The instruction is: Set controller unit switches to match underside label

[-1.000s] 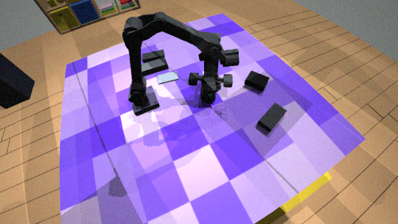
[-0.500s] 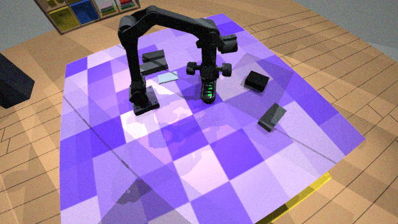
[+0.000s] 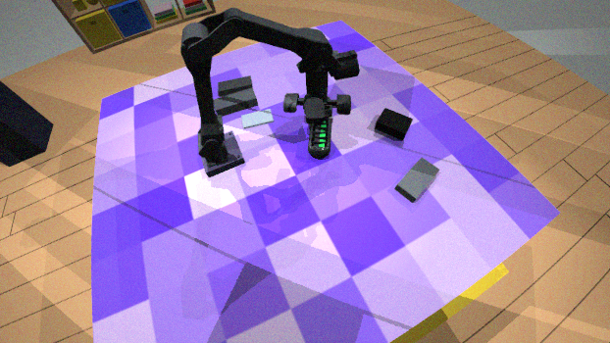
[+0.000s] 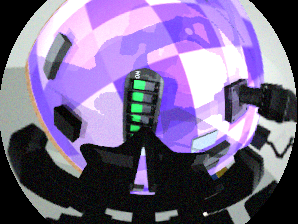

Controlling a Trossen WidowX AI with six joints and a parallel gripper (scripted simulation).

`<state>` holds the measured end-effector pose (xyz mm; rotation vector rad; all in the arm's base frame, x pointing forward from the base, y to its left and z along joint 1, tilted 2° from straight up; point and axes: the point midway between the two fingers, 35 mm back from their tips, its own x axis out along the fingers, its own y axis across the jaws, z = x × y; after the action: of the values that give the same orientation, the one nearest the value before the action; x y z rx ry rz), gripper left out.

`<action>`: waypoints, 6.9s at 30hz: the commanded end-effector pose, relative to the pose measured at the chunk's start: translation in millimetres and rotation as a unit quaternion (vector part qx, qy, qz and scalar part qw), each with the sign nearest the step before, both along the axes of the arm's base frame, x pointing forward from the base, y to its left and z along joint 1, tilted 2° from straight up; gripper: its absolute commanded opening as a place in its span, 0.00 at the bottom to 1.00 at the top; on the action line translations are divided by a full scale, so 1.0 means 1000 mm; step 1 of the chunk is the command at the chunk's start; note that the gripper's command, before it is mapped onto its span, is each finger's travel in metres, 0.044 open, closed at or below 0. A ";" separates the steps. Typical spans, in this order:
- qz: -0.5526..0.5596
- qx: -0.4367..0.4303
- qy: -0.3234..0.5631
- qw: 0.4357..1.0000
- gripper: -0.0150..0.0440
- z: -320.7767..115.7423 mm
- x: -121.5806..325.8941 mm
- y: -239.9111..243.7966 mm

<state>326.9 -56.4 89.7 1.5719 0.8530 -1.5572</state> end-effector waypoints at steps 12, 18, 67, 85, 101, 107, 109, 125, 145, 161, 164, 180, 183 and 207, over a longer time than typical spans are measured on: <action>-0.002 0.001 0.000 1.000 0.25 -0.025 0.000 0.000; -0.002 0.001 0.000 1.000 0.25 -0.032 0.000 -0.001; -0.002 0.002 -0.001 1.000 0.25 -0.016 0.020 0.036; -0.002 0.002 -0.001 1.000 0.25 -0.035 0.021 0.034; -0.002 0.002 -0.001 1.000 0.25 0.010 0.019 0.036; -0.002 0.001 0.000 1.000 0.25 0.015 0.006 -0.005; -0.002 0.000 0.000 1.000 0.25 0.015 0.003 -0.012; -0.002 0.000 0.000 1.000 0.25 0.015 0.003 -0.012; 0.000 0.003 0.005 1.000 0.25 -0.016 -0.033 0.008; 0.000 0.003 0.004 1.000 0.61 0.034 -0.035 0.010; 0.000 0.003 0.004 1.000 0.74 0.034 -0.035 0.010; 0.000 0.003 0.004 1.000 0.25 0.034 -0.035 0.010; 0.000 0.003 0.004 1.000 0.25 0.034 -0.035 0.010; 0.001 0.002 0.004 1.000 0.97 0.034 -0.035 0.010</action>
<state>292.0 -46.7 123.3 1.5674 0.8621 -1.5624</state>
